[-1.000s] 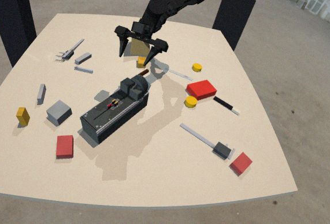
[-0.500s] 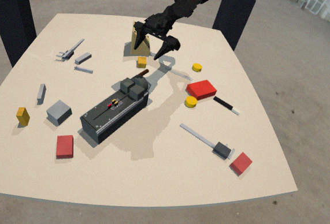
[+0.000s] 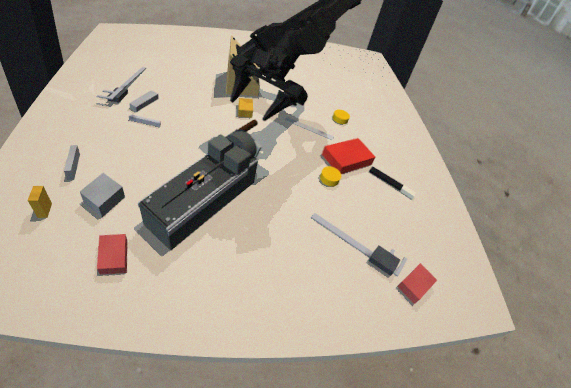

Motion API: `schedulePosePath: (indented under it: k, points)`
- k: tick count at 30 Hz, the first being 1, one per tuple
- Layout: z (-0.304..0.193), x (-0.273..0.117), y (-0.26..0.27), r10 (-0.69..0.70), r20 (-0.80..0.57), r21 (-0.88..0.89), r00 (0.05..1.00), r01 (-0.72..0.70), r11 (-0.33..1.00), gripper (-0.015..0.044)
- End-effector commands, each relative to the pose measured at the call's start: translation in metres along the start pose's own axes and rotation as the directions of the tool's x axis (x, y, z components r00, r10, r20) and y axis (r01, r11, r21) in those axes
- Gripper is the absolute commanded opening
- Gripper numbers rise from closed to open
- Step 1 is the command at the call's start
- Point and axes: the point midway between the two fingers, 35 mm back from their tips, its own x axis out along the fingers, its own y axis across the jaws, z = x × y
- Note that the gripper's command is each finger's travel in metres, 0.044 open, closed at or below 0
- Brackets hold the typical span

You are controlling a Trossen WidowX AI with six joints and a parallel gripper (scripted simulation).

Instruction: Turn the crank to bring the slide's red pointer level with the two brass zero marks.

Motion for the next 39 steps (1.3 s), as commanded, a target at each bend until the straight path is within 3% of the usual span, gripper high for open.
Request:
schedulePosePath:
  k: [1, 39]
  points:
    - [-0.015, 0.012, -0.003, -0.008, -0.002, 0.009, 1.0, 0.008, 1.0, 0.044]
    - [-0.056, 0.053, -0.003, -0.007, -0.004, 0.011, 1.0, 0.007, 1.0, 0.044]
